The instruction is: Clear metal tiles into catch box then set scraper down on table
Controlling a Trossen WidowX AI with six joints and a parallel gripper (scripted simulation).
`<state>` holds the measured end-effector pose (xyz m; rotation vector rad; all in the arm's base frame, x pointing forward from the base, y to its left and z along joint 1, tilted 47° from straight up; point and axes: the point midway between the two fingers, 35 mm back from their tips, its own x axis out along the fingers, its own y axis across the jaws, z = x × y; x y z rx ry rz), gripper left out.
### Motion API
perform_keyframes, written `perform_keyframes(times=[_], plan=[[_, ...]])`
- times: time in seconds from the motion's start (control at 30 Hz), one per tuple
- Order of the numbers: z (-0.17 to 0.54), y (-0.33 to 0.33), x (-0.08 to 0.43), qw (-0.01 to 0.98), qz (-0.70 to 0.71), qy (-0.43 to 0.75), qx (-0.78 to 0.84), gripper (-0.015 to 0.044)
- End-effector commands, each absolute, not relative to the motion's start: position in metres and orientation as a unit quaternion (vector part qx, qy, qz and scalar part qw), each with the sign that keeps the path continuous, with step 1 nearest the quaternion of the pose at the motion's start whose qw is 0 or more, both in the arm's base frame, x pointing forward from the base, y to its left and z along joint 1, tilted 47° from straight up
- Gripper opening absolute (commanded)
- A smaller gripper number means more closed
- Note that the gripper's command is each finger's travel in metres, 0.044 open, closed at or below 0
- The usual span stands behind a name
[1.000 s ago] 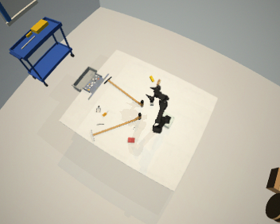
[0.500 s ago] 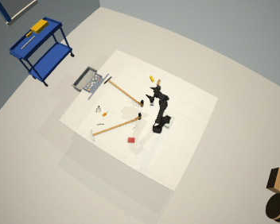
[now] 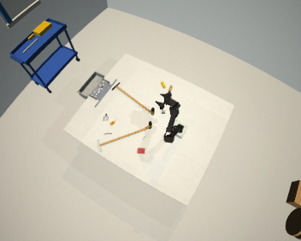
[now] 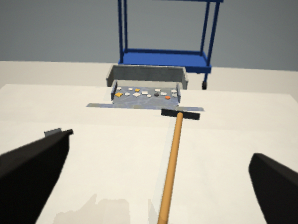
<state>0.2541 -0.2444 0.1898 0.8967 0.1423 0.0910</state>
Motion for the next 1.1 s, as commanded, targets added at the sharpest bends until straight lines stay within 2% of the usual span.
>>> perform_keyframes(times=[0.0, 1.07], plan=[[0.186, -0.251, 0.266, 0.89, 0.043, 0.079, 0.446, 0.044], [0.152, -0.263, 0.364, 0.857, 0.068, 0.18, 0.477, 0.044]])
